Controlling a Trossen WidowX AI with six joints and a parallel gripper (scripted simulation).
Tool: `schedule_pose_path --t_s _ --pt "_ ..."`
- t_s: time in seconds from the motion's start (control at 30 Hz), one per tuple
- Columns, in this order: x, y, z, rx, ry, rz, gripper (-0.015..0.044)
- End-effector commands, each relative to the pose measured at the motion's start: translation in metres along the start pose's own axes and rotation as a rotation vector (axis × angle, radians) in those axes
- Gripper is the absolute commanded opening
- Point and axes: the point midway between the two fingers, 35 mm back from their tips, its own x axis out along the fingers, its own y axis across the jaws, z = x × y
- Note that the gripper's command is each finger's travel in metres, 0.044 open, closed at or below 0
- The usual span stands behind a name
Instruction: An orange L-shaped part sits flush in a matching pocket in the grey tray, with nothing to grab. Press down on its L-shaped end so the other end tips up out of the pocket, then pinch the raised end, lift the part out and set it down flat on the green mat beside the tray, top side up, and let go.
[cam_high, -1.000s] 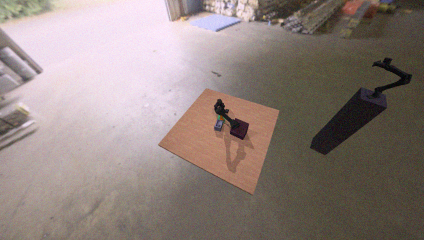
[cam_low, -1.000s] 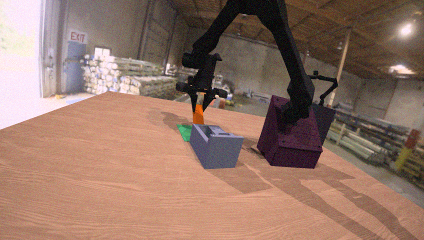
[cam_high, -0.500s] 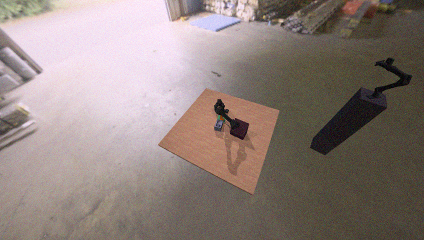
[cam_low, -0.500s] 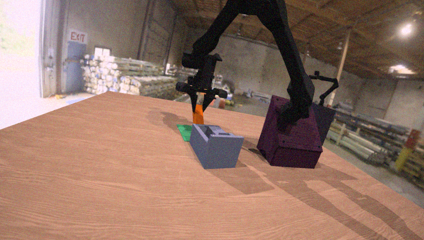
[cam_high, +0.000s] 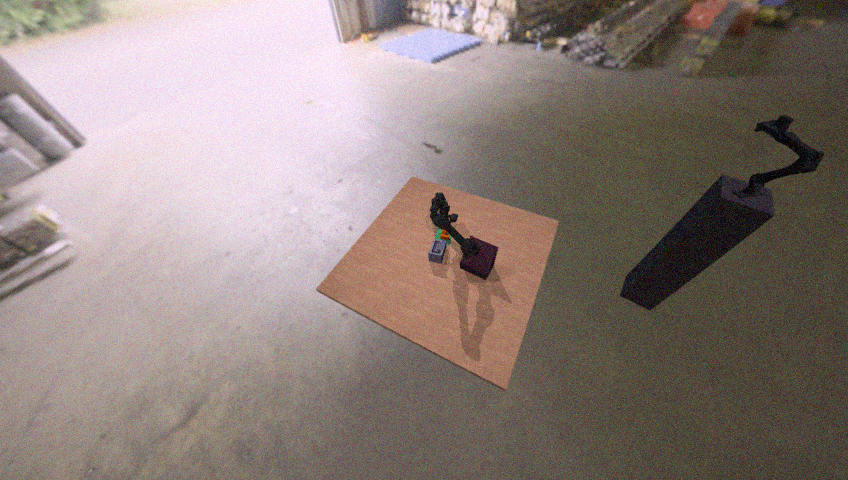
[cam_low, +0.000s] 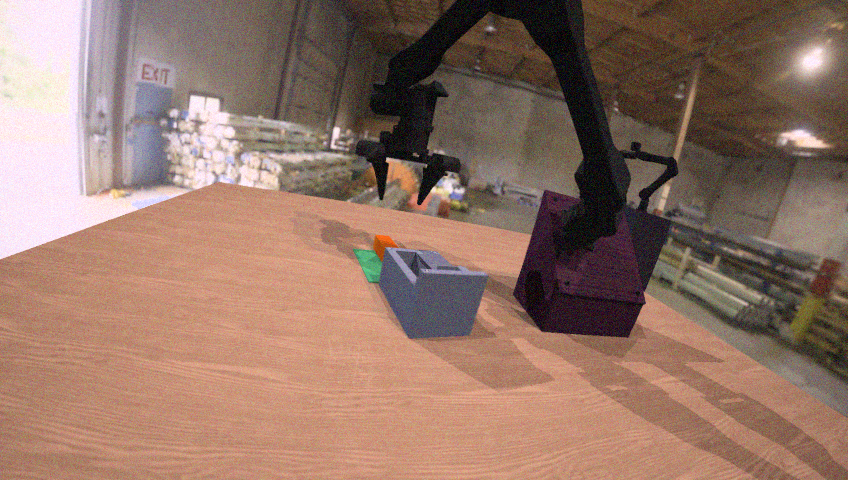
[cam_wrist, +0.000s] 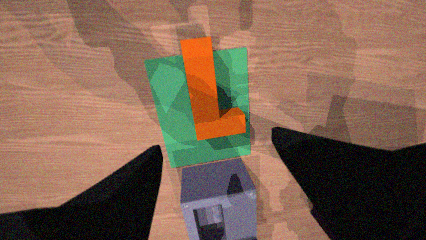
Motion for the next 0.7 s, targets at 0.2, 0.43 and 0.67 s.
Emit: schedule_pose_path --t_s 0.2,0.43,0.67 --pt "-0.0355 0.0023 0.0032 -0.005 -0.026 0.028 0.04" --pt "-0.0355 0.0023 0.0032 -0.005 -0.026 0.028 0.04" --pt "-0.0355 0.0023 0.0032 -0.005 -0.026 0.028 0.04"
